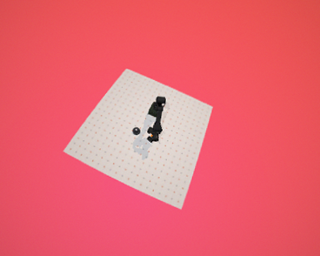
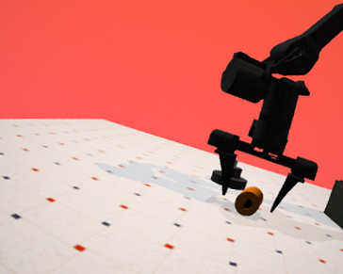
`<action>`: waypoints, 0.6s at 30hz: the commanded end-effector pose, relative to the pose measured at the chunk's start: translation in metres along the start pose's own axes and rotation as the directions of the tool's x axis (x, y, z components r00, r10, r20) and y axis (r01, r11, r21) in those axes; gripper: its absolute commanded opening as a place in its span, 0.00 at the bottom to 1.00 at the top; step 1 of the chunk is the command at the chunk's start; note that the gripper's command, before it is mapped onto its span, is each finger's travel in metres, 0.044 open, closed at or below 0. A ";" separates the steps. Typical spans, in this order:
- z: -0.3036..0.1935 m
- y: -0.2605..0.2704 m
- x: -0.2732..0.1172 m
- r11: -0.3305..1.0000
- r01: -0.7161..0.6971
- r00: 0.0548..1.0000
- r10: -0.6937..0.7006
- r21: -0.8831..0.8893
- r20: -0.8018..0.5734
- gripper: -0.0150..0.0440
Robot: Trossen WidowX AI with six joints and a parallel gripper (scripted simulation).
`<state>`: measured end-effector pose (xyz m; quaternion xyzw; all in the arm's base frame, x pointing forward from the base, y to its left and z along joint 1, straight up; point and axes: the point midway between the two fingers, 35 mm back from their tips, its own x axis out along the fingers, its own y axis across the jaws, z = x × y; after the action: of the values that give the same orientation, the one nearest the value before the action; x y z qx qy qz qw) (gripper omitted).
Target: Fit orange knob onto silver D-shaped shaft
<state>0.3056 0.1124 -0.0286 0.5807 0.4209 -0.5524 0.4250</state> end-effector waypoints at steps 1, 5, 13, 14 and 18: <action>0.002 -0.002 0.004 1.000 0.007 1.000 -0.007 0.005 0.009 0.87; 0.002 -0.002 0.004 1.000 0.007 1.000 -0.007 0.005 0.009 0.69; 0.002 -0.002 0.004 1.000 0.007 1.000 -0.007 0.005 0.009 0.65; 0.002 -0.002 0.004 1.000 0.007 1.000 -0.007 0.005 0.009 0.64; 0.002 -0.002 0.004 1.000 0.007 1.000 -0.007 0.005 0.009 0.59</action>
<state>0.3037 0.1117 -0.0318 0.5778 0.4217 -0.5554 0.4242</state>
